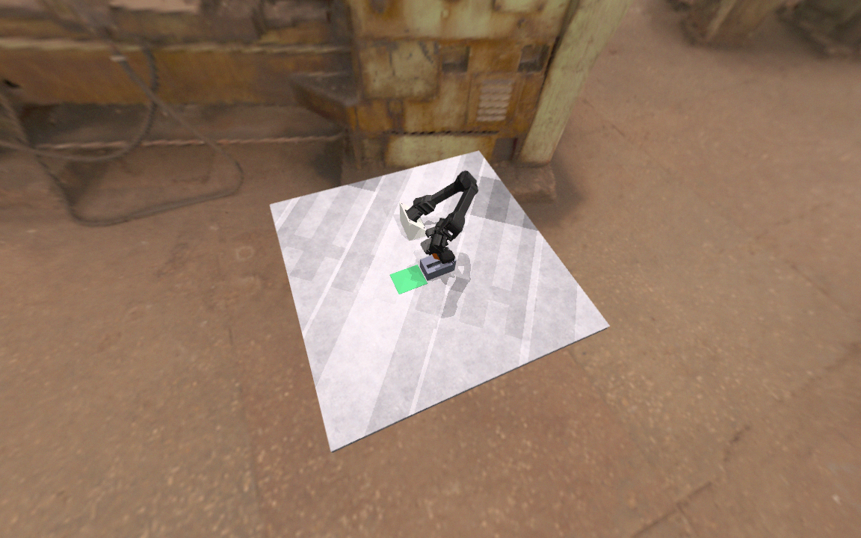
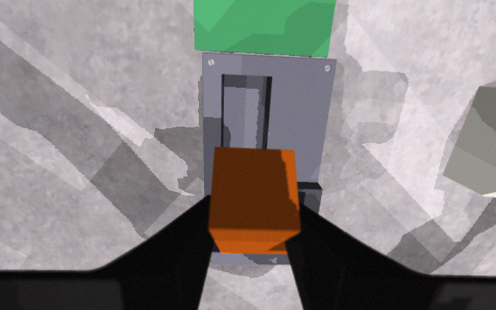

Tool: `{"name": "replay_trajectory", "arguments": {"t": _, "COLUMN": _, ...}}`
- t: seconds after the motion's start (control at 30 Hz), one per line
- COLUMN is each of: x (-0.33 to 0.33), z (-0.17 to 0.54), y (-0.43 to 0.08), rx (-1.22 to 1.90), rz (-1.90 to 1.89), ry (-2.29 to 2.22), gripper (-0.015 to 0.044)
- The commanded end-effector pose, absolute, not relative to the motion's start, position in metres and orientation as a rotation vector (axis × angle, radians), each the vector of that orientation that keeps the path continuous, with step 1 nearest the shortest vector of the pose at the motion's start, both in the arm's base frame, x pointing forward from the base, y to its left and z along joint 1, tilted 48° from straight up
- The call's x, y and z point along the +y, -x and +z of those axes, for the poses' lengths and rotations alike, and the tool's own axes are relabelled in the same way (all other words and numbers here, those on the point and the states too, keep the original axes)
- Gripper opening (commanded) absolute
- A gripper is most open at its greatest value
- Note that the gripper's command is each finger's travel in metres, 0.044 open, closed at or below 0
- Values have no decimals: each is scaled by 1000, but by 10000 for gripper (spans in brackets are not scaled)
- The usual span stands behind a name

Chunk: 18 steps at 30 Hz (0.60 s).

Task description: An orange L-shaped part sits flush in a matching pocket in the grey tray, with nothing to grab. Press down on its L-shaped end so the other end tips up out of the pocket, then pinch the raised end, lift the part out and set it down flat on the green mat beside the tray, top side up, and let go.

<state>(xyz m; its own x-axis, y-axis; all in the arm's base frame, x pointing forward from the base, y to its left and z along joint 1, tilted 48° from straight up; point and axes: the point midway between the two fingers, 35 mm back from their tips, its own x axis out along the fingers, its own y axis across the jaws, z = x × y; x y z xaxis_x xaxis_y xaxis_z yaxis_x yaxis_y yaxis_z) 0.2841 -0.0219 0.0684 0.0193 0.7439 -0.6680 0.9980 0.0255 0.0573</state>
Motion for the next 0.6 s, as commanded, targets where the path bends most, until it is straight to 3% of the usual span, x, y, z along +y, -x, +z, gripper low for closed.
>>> {"name": "replay_trajectory", "arguments": {"t": 0.0, "x": -28, "z": 74, "y": -285, "rx": 1773, "rz": -616, "ry": -1763, "gripper": 0}}
{"name": "replay_trajectory", "arguments": {"t": 0.57, "x": -42, "z": 69, "y": -284, "rx": 1773, "rz": -617, "ry": -1763, "gripper": 0}}
